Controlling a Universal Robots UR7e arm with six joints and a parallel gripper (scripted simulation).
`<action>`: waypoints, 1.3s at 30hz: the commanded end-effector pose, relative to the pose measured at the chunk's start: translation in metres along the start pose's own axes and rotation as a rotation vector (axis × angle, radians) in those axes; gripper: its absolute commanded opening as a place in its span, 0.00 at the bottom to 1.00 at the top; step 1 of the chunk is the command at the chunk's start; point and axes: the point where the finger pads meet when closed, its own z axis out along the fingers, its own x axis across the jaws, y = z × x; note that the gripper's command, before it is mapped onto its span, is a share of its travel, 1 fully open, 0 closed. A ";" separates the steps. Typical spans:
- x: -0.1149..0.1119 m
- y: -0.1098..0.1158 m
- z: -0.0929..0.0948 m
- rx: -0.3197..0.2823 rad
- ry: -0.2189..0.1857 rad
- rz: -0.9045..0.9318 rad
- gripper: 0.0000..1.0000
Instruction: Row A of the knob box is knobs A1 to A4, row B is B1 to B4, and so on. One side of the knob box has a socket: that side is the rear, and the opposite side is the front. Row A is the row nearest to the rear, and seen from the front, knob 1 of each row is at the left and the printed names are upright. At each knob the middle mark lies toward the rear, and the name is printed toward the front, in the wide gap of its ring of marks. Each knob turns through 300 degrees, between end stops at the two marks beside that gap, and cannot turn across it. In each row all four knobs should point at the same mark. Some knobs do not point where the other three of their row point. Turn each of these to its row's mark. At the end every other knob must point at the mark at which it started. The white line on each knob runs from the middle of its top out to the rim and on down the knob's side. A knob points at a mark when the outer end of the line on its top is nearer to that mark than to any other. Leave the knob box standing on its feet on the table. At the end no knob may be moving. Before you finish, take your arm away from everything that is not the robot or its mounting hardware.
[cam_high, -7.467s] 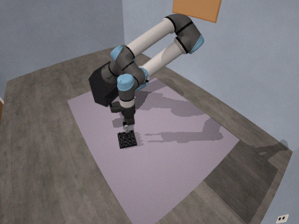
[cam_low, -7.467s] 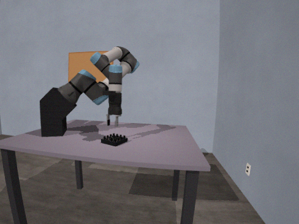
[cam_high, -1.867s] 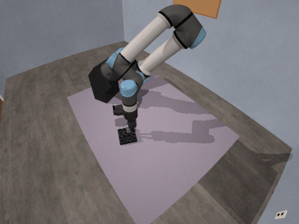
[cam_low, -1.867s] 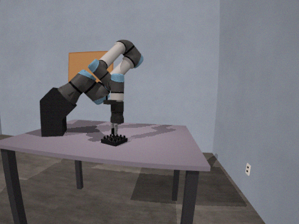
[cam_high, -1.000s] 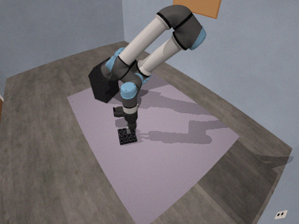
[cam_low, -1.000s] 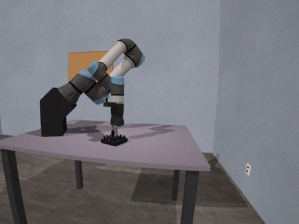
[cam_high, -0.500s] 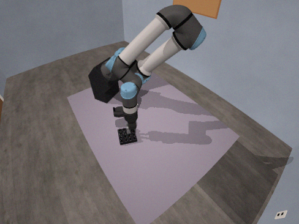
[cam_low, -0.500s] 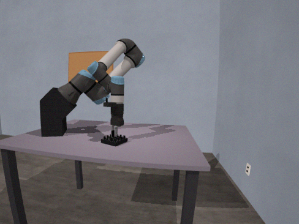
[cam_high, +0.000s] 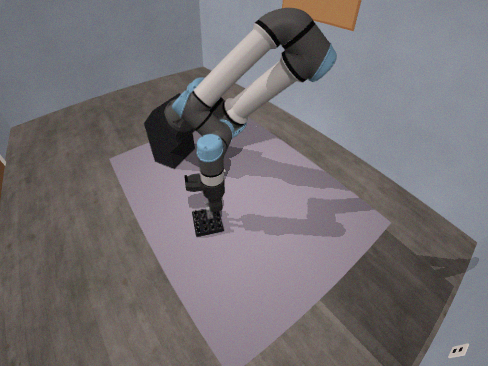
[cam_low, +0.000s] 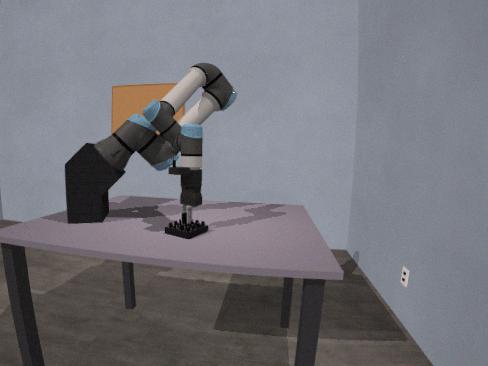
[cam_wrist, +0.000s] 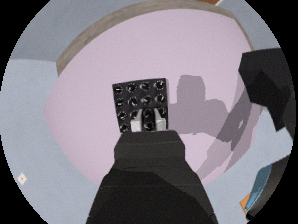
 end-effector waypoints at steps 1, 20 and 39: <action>0.000 0.000 0.000 0.000 -0.001 0.000 0.46; 0.000 0.000 0.000 0.000 -0.001 0.000 0.30; 0.000 0.000 0.000 0.000 -0.001 -0.001 0.30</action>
